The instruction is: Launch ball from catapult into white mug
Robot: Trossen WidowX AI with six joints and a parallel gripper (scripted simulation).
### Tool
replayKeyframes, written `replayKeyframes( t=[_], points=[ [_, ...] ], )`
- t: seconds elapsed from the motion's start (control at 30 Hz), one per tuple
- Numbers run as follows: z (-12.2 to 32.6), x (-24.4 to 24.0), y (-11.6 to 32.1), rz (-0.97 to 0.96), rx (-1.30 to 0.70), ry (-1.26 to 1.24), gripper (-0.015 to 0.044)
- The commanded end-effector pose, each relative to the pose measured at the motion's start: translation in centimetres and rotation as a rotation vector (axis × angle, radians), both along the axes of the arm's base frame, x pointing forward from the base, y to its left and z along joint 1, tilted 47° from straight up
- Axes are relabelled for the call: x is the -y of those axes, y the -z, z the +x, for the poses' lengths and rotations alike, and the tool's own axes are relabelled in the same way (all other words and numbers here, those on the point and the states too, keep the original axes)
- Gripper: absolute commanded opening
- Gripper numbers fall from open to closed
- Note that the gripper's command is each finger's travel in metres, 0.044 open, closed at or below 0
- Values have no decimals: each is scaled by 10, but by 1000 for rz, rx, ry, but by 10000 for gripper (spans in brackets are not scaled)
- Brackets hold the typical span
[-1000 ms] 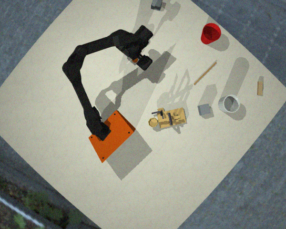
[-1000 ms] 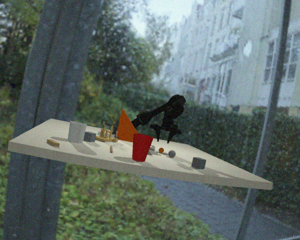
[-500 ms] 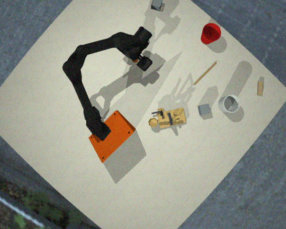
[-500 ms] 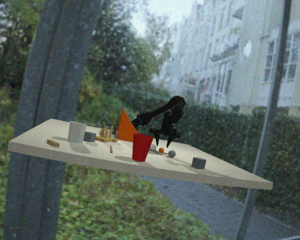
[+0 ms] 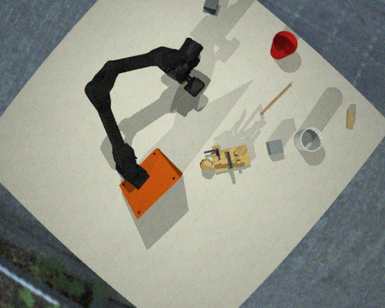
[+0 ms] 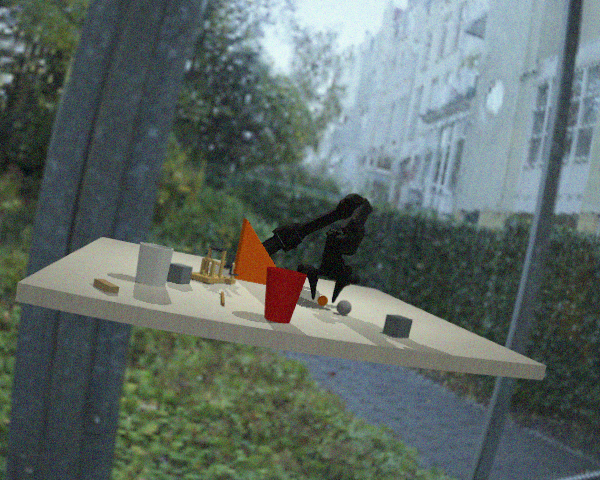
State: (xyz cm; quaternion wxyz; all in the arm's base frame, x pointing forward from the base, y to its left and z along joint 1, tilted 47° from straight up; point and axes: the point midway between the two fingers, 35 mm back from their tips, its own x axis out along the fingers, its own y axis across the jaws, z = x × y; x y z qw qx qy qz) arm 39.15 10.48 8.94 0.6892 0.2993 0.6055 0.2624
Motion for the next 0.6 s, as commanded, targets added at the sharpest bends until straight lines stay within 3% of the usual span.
replayKeyframes(
  t=[0.0, 0.2, 0.4, 0.53, 0.57],
  points=[
    [-1, -4, 5, -2, -8, 0, 300],
    [-1, -4, 5, -2, -8, 0, 142],
    [-1, -4, 5, -2, -8, 0, 103],
    [0, 2, 1, -20, -18, 41, 0],
    [0, 6, -2, -23, -19, 46, 0]
  ],
)
